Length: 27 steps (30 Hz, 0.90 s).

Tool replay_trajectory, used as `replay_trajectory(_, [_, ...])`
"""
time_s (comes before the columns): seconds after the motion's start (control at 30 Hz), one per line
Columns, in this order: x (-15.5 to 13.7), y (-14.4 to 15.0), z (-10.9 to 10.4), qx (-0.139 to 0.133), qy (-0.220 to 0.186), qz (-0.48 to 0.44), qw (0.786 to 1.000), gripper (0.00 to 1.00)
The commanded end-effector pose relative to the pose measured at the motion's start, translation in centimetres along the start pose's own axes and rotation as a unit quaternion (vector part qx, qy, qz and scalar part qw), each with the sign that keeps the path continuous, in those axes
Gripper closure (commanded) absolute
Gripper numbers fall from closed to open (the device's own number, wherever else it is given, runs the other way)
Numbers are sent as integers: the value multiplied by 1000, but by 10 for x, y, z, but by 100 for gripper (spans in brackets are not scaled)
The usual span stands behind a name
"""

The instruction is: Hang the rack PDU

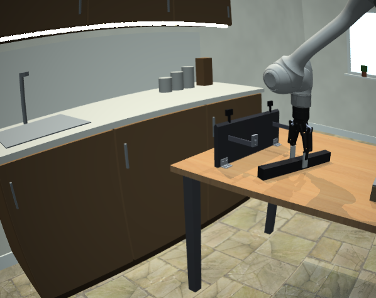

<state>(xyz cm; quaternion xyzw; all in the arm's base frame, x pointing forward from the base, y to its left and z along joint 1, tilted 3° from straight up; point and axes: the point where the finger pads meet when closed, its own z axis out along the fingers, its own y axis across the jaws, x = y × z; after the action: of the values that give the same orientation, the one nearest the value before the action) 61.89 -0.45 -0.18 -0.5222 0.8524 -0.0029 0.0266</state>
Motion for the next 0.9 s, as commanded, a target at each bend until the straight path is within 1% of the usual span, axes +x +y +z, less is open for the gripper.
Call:
replay_trajectory(0.0, [0, 0, 0, 0, 0, 0, 1000, 45])
replay_trajectory(0.57, [0, 0, 0, 0, 0, 0, 1000, 45])
replay_trajectory(0.6, [0, 0, 0, 0, 0, 0, 1000, 100])
replay_trajectory(0.87, [0, 0, 0, 0, 0, 0, 1000, 100])
